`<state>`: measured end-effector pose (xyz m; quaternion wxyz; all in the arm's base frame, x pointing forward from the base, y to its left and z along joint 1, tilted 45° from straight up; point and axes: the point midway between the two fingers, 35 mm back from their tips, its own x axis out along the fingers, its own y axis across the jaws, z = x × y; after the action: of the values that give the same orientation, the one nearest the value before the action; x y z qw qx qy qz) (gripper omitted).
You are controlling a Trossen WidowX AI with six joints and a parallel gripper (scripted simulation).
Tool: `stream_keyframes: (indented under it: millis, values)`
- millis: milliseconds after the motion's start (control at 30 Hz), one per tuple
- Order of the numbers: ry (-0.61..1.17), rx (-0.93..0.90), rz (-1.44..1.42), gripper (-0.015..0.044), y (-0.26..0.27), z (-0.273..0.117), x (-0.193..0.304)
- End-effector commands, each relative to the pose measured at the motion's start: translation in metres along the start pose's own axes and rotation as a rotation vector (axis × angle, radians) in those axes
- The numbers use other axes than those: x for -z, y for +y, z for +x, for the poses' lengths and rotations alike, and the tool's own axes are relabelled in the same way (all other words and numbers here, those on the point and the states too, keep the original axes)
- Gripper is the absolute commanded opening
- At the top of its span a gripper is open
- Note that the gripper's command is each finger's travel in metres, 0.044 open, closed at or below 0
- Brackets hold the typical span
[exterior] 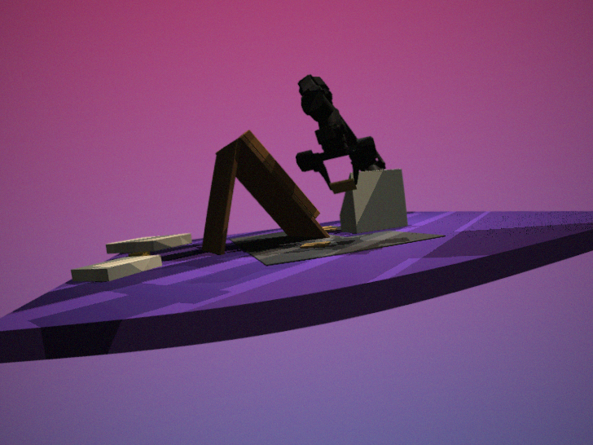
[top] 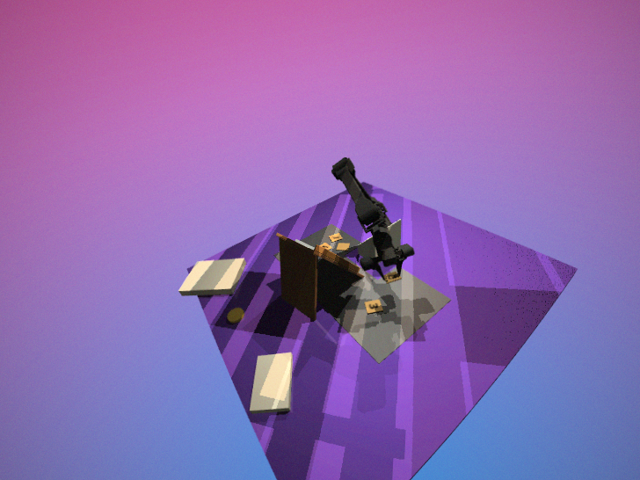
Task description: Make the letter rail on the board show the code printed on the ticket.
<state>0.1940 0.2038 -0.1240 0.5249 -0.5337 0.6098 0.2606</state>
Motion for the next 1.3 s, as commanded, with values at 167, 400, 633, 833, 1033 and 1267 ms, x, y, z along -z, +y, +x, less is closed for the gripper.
stream_keyframes:
  millis: [167,400,633,833,1033,1267]
  values:
    - [-0.165,-0.032,0.103,0.0000,-0.026,-0.043,-0.016]
    - [-0.286,-0.047,0.170,0.0000,-0.046,-0.076,-0.023]
    - [-0.410,-0.055,0.235,0.0000,-0.067,-0.112,-0.024]
    - [-0.503,-0.044,0.274,0.0000,-0.092,-0.137,-0.018]
    - [-0.593,-0.019,0.311,0.0000,-0.117,-0.161,-0.006]
    - [-0.695,0.027,0.351,0.0000,-0.147,-0.189,0.013]
